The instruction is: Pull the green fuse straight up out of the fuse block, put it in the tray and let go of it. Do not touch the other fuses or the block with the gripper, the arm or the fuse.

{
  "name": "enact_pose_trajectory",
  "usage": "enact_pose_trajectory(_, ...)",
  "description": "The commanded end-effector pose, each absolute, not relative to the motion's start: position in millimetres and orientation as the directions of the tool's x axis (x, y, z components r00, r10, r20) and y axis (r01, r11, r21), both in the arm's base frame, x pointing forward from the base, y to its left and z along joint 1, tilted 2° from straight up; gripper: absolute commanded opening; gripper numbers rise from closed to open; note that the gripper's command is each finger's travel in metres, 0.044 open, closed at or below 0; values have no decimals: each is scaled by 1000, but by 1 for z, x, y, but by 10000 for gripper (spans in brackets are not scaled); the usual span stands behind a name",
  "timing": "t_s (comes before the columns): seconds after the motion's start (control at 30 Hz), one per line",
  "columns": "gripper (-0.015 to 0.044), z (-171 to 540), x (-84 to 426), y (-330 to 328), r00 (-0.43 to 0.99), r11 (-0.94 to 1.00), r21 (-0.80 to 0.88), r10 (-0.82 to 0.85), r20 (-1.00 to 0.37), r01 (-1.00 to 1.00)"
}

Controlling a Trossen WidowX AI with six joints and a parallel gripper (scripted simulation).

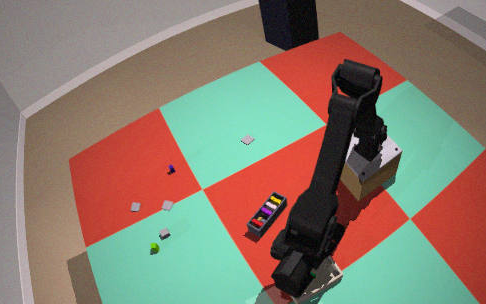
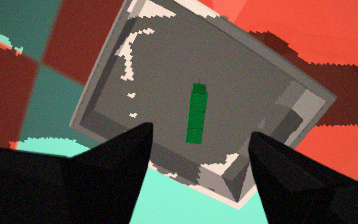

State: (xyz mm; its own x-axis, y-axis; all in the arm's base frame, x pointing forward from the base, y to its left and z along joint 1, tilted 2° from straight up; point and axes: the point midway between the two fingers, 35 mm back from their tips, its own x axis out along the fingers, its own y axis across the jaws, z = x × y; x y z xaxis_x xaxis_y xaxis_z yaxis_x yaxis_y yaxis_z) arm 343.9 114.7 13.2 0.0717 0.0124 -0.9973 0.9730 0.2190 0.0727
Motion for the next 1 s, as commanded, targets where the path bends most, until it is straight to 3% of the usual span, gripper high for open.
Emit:
enact_pose_trajectory(0.0, 315, 14, 344, 115, 73, 219, 74, 13, -997, 973)
enact_pose_trajectory(0.17, 330, 51, 341, 114, 72, 214, 72, 9, -997, 974)
enact_pose_trajectory(0.97, 330, 50, 340, 114, 69, 220, 70, 12, -998, 973)
